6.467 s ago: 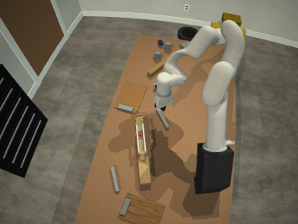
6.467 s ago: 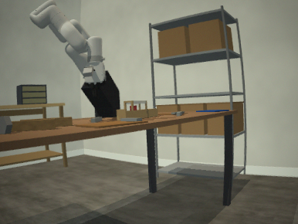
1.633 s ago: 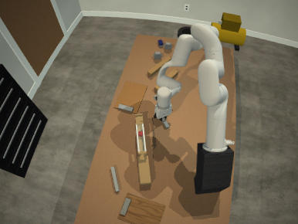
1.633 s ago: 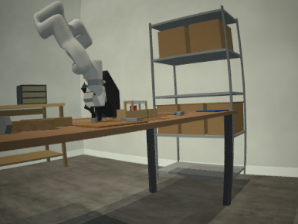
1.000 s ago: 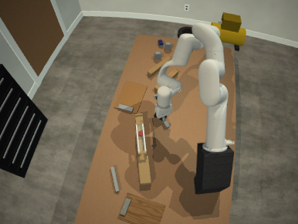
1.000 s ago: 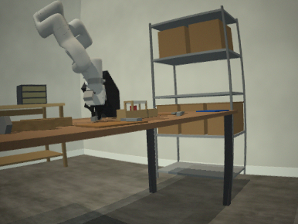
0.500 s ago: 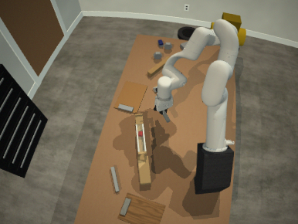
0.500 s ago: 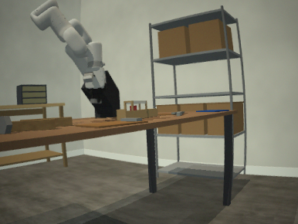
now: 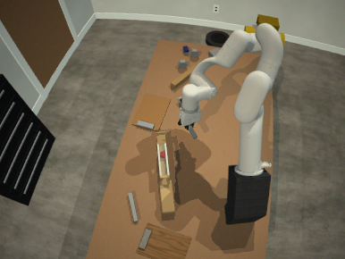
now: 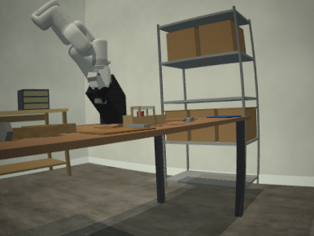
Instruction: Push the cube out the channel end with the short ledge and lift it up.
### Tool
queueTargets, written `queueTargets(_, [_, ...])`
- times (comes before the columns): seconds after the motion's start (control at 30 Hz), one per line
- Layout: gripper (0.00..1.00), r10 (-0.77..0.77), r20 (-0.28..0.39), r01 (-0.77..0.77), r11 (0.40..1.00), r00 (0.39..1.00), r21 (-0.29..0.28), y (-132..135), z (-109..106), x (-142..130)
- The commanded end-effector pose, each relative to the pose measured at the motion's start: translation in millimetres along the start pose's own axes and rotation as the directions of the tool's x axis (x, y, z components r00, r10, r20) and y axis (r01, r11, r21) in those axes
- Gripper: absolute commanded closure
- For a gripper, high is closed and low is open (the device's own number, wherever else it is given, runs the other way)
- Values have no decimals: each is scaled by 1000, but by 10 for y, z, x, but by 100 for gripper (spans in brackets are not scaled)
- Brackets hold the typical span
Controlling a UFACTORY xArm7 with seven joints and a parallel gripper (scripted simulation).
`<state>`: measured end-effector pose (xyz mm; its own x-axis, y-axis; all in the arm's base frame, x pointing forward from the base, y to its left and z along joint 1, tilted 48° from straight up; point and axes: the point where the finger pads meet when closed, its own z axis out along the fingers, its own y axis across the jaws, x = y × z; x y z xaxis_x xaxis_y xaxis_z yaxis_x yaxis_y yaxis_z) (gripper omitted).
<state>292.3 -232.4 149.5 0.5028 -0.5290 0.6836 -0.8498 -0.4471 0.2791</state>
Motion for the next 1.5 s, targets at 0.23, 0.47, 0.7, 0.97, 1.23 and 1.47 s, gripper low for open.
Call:
queueTargets(0.23, [100,11,-1,-11,1000,1000,1,-101,-7,-90])
queueTargets(0.47, [100,66,-2,-66,998,998,1,-528,-11,-572])
queueTargets(0.7, [100,164,-2,-164,987,987,3,-1165,-22,-1295])
queueTargets(0.97, [100,282,-1,-282,959,959,4,-1859,-78,-2136])
queueTargets(1.23, [100,307,-2,-307,952,952,3,-2461,-8,-2740])
queueTargets(1.47, [100,308,-2,-308,952,952,3,-2463,210,-2741])
